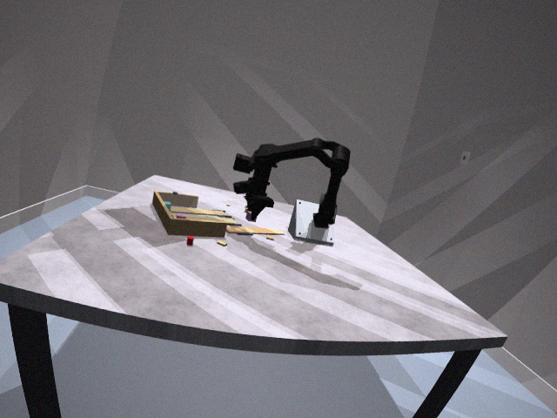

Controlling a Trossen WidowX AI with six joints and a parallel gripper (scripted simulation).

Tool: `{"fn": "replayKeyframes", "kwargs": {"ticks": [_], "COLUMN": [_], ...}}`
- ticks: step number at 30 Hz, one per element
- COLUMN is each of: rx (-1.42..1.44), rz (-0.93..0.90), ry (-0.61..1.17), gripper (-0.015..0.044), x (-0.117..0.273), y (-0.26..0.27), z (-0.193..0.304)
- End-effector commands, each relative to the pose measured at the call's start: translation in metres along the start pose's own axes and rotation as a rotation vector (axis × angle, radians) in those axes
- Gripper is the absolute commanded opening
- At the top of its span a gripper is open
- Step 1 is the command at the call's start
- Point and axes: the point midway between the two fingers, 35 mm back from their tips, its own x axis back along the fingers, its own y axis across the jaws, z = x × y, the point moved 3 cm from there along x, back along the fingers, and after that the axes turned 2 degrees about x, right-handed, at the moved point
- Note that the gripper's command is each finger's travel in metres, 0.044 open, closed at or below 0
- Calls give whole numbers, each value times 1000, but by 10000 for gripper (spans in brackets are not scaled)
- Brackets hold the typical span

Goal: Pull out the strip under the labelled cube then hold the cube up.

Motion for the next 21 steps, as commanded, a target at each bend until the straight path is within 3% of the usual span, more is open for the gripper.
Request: {"fn": "replayKeyframes", "kwargs": {"ticks": [1,9,21], "rx": [1,1,1], "rz": [2,4,4], "ry": [1,2,2], "gripper": [0,0,0], "x": [0,35,36], "y": [0,0,0], "z": [8,8,8]}}
